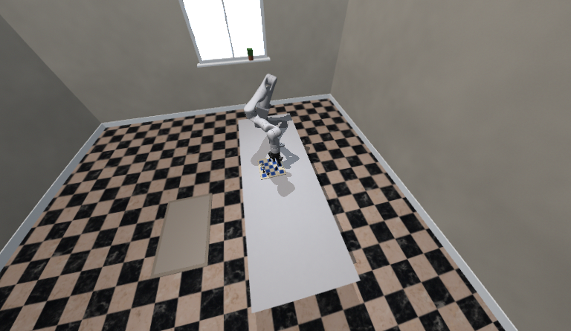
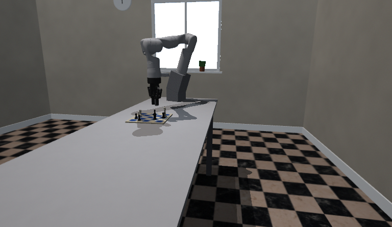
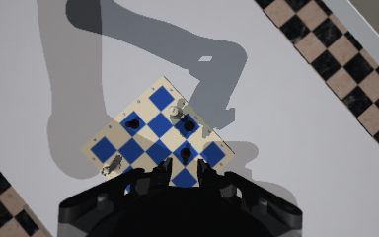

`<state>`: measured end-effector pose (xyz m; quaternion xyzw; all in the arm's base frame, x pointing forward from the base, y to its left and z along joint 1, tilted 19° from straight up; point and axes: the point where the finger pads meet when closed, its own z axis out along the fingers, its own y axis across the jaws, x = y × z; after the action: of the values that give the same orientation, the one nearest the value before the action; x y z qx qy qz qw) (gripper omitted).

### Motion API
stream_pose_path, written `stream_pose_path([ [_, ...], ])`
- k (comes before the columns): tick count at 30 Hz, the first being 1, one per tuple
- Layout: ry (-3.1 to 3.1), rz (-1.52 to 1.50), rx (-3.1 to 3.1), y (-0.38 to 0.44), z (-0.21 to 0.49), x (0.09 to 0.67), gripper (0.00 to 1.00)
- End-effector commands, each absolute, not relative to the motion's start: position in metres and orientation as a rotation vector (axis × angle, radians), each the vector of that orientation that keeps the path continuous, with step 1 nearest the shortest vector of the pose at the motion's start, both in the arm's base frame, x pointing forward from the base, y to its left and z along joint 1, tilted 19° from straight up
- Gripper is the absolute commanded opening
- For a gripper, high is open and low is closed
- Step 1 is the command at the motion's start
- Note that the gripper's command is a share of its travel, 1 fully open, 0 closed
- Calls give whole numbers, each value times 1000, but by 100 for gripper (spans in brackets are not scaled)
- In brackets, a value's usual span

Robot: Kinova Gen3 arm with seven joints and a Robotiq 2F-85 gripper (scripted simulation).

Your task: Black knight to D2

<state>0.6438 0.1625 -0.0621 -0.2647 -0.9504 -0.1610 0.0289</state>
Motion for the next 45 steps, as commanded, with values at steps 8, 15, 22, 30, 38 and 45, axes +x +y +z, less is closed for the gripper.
stream_pose_path([
  [8,-2944,-502,-823,154,-42,648,100],
  [15,-2944,-502,-823,154,-42,648,100],
  [22,-2944,-502,-823,154,-42,648,100],
  [30,-2944,-502,-823,154,-42,648,100],
  [38,-2944,-502,-823,150,-32,647,100],
  [45,-2944,-502,-823,143,-9,646,100],
])
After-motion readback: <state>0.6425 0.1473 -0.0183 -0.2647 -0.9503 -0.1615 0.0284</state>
